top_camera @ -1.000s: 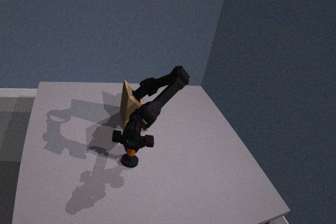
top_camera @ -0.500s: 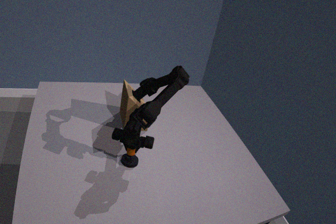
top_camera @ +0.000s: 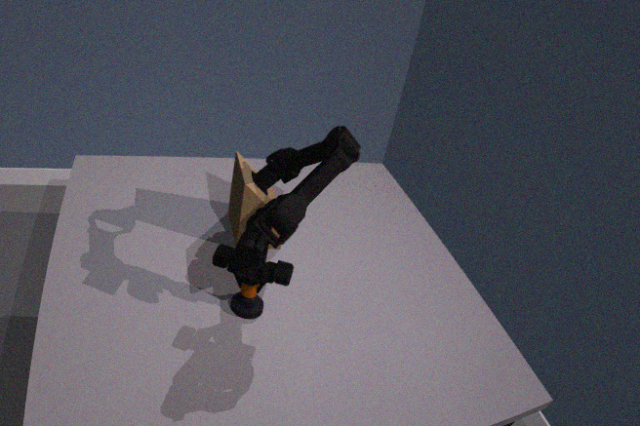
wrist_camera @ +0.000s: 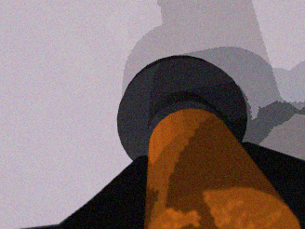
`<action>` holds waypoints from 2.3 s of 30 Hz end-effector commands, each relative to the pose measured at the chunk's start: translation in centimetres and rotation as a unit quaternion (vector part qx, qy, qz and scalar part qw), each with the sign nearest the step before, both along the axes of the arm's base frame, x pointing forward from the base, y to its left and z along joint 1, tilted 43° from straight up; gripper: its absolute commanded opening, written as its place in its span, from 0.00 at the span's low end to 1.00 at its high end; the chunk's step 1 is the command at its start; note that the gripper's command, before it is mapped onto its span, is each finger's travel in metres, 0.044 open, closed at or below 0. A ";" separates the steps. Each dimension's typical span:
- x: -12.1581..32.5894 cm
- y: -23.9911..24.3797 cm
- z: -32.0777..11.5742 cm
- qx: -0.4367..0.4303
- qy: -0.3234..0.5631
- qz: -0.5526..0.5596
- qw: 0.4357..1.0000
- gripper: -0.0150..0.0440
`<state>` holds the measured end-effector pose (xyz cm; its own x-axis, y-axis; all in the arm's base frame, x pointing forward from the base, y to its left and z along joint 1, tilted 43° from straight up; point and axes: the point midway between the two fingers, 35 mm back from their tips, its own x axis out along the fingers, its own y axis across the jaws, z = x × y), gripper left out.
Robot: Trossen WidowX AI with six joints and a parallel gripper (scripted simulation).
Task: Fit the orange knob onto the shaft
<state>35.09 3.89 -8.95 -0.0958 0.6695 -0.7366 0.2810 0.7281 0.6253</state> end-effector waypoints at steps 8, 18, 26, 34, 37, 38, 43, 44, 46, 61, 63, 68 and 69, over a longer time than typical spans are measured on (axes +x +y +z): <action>0.1 -0.3 0.4 0.000 0.007 -0.012 1.000 0.25; -0.5 -0.1 0.6 -0.009 0.069 -0.080 0.994 0.25; -0.4 0.3 0.2 -0.009 0.069 -0.080 0.994 0.25; -0.3 -0.1 0.4 -0.009 0.069 -0.080 0.994 0.25; -0.3 -0.2 0.5 -0.009 0.069 -0.080 0.994 0.25; -0.3 -0.2 0.5 -0.009 0.072 -0.083 0.994 0.25; -0.2 -0.3 0.5 -0.017 0.125 -0.141 0.982 0.25; -0.1 -0.3 0.5 -0.018 0.135 -0.152 0.979 0.25; 0.0 -0.3 0.4 -0.018 0.138 -0.156 0.978 0.25; 0.2 -0.1 0.4 -0.018 0.138 -0.156 0.978 0.25; 0.2 -0.1 0.4 -0.018 0.138 -0.156 0.978 0.25; 0.1 -0.1 0.4 -0.018 0.138 -0.156 0.978 0.25; 0.1 -0.1 0.4 -0.018 0.138 -0.156 0.978 0.25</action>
